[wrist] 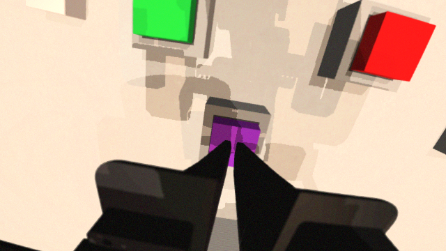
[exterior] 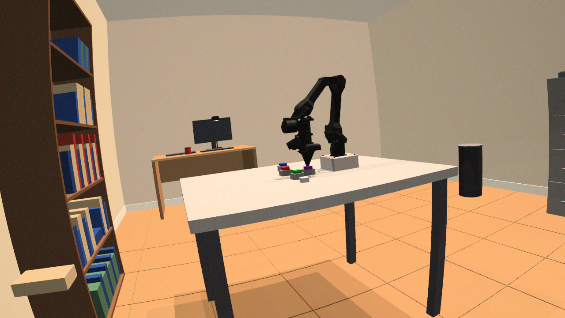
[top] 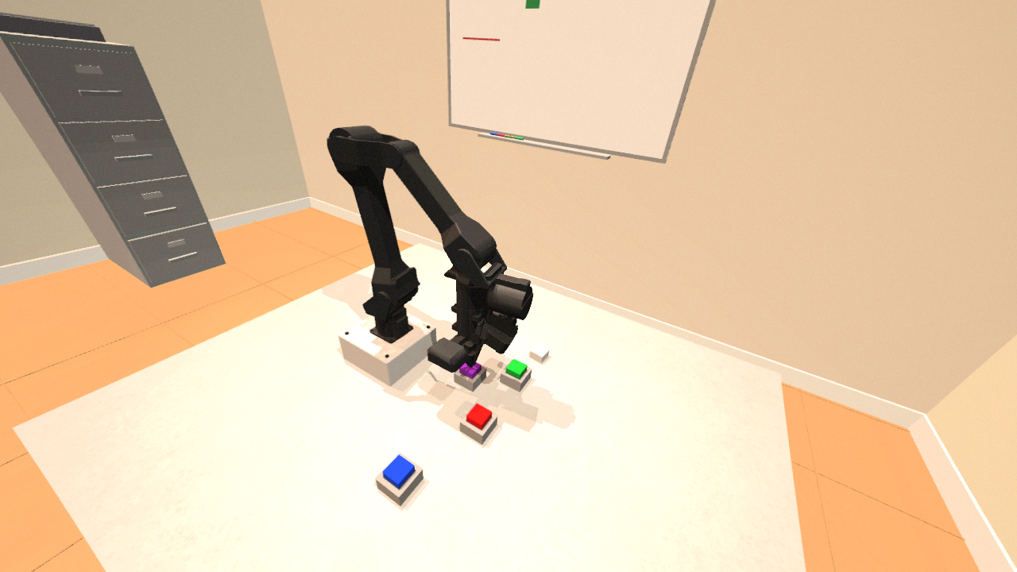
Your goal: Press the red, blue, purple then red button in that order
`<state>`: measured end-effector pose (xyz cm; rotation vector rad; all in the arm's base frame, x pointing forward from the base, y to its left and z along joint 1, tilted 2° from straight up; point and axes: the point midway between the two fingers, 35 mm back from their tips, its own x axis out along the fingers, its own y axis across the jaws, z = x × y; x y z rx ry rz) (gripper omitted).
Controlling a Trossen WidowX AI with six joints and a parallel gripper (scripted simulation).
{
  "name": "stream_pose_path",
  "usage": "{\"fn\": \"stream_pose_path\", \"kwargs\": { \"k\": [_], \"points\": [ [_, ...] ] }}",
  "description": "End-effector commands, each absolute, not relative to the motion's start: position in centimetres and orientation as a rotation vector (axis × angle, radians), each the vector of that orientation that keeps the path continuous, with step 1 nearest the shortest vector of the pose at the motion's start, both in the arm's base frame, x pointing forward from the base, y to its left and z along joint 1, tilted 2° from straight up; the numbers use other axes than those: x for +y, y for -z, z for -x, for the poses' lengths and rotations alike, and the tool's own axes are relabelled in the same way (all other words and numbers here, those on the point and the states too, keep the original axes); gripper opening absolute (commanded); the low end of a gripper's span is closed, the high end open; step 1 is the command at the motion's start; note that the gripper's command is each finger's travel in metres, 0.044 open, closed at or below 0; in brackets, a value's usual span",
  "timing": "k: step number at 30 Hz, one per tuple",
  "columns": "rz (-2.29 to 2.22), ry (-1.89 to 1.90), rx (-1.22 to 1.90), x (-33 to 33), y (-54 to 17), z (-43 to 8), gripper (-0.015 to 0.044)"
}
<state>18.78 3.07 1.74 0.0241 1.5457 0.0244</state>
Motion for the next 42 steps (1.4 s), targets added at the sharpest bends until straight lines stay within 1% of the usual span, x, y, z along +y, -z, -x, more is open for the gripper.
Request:
{"fn": "stream_pose_path", "kwargs": {
  "k": [1,22,26,32,37,42],
  "points": [
    [-0.026,-0.022,1.548,3.1,-1.0,-18.7,0.0020],
    [-0.026,-0.022,1.548,3.1,-0.6,-18.7,0.0020],
    [-0.025,-0.022,1.548,3.0,-3.8,-18.6,0.0020],
    [-0.025,-0.022,1.548,3.0,-4.8,-18.7,0.0020],
    [-0.025,-0.021,1.548,2.8,-10.0,-18.5,0.0020],
    [-0.025,-0.021,1.548,2.7,-10.2,-18.6,0.0020]
  ]
}}
